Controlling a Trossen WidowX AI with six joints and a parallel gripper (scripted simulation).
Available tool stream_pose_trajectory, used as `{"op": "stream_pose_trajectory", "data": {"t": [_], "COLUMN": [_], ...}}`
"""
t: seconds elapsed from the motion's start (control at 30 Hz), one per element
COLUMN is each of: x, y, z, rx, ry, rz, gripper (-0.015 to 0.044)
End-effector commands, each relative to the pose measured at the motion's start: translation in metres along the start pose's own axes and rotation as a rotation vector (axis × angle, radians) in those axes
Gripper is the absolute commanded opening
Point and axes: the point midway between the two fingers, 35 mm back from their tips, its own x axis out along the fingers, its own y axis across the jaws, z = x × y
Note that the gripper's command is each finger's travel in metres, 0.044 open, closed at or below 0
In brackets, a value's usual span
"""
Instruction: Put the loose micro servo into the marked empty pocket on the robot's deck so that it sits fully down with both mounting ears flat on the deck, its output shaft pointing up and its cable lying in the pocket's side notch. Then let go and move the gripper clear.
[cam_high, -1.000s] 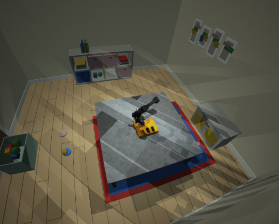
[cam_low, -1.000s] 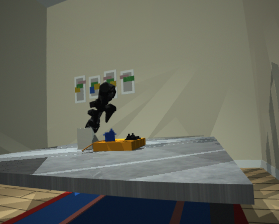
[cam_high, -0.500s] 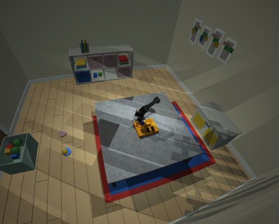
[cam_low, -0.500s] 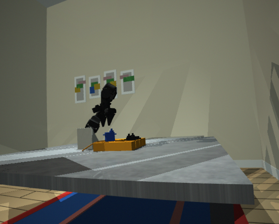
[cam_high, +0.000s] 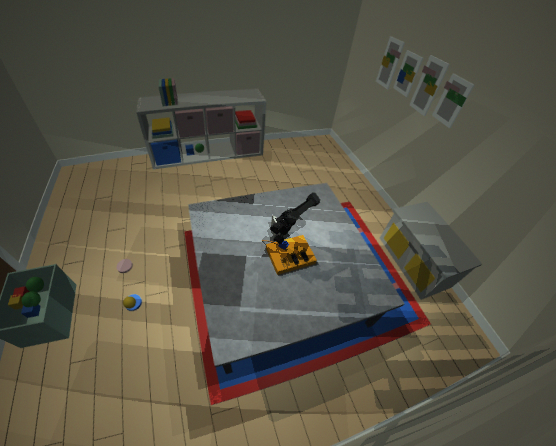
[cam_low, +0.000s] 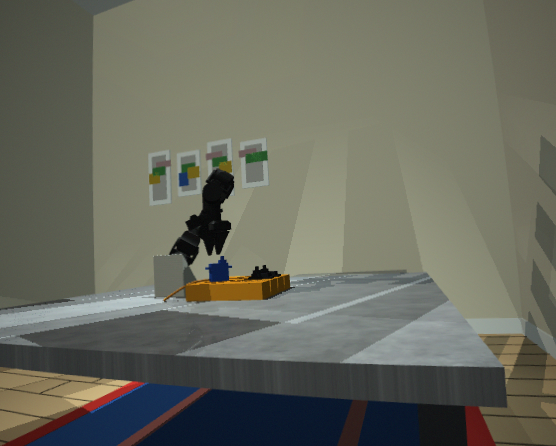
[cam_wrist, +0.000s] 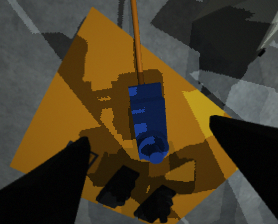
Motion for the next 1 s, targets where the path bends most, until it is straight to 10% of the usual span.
{"op": "stream_pose_trajectory", "data": {"t": [0.0,0.67,0.97], "x": [0.016,0.037,0.037], "y": [-0.003,-0.003,-0.003], "z": [0.0,0.0,0.0], "rx": [0.007,0.007,0.007], "ry": [0.006,0.006,0.006], "rz": [-0.01,-0.011,-0.011], "gripper": [0.044,0.044,0.0204]}}
